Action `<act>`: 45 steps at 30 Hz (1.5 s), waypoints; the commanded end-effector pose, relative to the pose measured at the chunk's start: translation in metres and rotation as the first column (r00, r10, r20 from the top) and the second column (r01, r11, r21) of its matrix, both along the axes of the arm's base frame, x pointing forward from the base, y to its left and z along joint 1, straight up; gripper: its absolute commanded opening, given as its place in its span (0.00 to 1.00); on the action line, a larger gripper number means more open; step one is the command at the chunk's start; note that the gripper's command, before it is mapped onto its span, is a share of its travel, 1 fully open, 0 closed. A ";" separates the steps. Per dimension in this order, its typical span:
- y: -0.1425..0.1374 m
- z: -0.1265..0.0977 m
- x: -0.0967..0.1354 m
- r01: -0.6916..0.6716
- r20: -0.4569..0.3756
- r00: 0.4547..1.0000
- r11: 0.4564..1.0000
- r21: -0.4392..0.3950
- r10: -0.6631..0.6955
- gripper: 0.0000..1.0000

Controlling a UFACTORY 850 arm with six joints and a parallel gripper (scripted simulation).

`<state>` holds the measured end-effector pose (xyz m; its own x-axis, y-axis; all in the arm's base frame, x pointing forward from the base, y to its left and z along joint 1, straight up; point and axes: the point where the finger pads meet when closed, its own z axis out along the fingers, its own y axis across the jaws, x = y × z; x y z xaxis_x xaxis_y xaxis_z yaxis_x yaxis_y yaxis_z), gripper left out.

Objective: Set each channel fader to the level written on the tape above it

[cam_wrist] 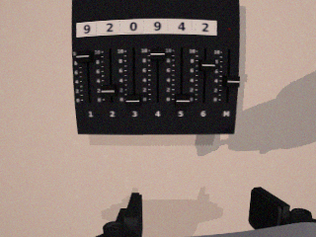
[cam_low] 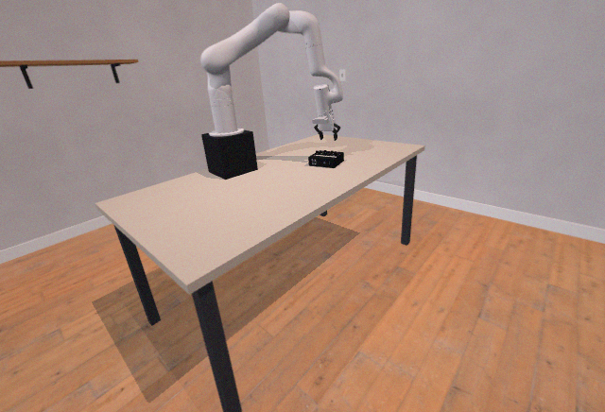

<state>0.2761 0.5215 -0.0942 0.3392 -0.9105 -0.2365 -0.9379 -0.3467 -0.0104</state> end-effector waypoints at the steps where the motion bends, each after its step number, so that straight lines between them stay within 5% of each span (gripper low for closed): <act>1: -0.003 0.004 0.002 0.009 -0.008 1.000 1.000 -0.008 -0.009 1.00; 14: -0.038 0.031 0.018 0.086 -0.035 0.995 0.991 -0.103 -0.090 1.00; 26: -0.086 0.062 0.059 0.206 0.050 0.978 0.956 -0.210 -0.200 1.00; 45: -0.094 0.068 0.068 0.231 0.076 0.973 0.948 -0.219 -0.219 1.00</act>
<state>0.3427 0.4268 -0.0275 0.1313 -0.9838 -0.1220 -0.9901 -0.1239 -0.0661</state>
